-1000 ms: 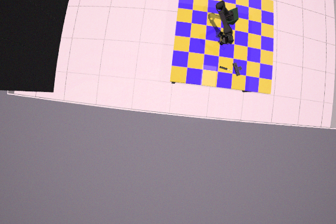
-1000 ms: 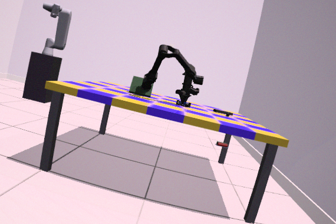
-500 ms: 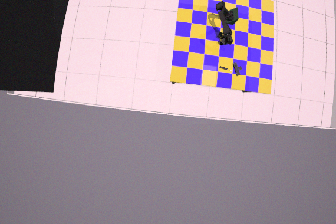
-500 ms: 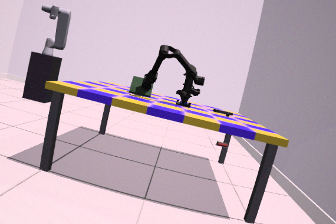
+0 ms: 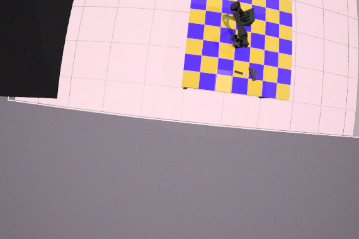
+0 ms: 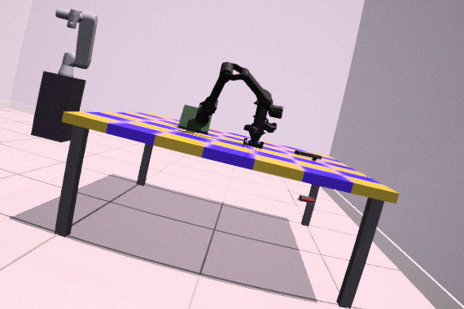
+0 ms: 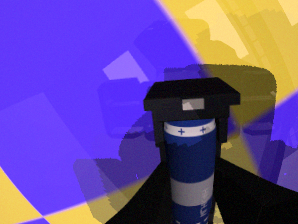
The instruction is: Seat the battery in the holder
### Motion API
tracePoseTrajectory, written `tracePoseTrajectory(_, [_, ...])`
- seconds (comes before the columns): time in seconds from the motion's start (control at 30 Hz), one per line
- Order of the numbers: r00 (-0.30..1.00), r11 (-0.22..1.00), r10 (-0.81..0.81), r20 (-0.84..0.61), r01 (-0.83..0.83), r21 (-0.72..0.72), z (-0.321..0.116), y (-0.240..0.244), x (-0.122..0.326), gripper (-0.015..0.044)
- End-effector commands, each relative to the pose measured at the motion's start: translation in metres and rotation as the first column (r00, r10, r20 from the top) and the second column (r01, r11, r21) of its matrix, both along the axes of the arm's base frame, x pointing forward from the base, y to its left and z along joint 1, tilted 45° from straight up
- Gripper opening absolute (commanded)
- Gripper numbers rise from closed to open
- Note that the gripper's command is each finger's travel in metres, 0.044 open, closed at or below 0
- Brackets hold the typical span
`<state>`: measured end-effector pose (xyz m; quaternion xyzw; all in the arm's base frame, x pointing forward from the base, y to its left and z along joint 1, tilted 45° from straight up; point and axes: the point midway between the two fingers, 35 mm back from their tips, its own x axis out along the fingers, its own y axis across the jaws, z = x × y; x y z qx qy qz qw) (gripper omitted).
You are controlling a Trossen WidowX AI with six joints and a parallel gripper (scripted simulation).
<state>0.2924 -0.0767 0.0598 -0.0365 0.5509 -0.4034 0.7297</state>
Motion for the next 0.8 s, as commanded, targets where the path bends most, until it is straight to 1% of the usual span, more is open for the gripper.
tracePoseTrajectory(0.0, [1.000,1.000,0.001,0.006,-0.001,-0.004,0.001,-0.001,0.002,0.0125])
tracePoseTrajectory(0.07, [1.000,1.000,0.001,0.006,-0.001,-0.004,0.001,-0.001,0.002,0.0174])
tracePoseTrajectory(0.57, [1.000,1.000,-0.002,0.004,0.002,-0.001,0.011,0.010,0.000,0.0174])
tracePoseTrajectory(0.63, [1.000,1.000,0.002,-0.004,-0.002,0.000,0.012,0.013,0.000,0.0227])
tracePoseTrajectory(0.77, [1.000,1.000,0.003,-0.001,-0.003,0.006,0.035,0.037,0.000,0.0332])
